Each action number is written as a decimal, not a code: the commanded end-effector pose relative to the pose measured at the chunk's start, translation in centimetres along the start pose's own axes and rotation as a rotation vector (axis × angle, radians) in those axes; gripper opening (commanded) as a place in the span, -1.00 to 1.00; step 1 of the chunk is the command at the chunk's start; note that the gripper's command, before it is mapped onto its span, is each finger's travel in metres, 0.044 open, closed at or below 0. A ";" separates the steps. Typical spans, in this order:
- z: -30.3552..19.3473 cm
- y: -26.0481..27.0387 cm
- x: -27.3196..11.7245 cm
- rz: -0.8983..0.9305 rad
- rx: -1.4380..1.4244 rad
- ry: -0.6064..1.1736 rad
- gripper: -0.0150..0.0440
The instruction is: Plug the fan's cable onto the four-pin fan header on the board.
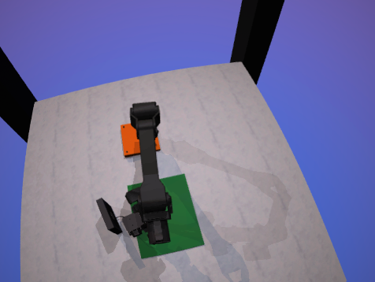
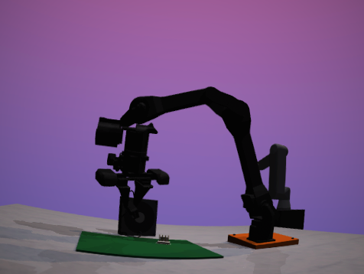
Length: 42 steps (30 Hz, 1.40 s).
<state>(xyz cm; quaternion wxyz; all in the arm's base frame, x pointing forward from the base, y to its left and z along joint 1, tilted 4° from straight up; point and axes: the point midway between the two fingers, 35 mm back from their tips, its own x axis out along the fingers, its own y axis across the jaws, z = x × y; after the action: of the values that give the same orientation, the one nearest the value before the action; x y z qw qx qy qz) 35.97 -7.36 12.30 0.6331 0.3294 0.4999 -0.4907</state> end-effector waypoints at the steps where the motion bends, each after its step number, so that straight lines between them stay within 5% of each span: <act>1: 0.0 0.0 0.2 -0.012 0.009 -0.068 -0.49; 42: -1.3 0.4 0.5 -0.014 0.054 -0.663 -0.49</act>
<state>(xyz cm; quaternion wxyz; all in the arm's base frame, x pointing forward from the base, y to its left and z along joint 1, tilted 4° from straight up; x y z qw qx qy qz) 35.96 -6.34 11.06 0.7396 0.1729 0.2832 -0.5856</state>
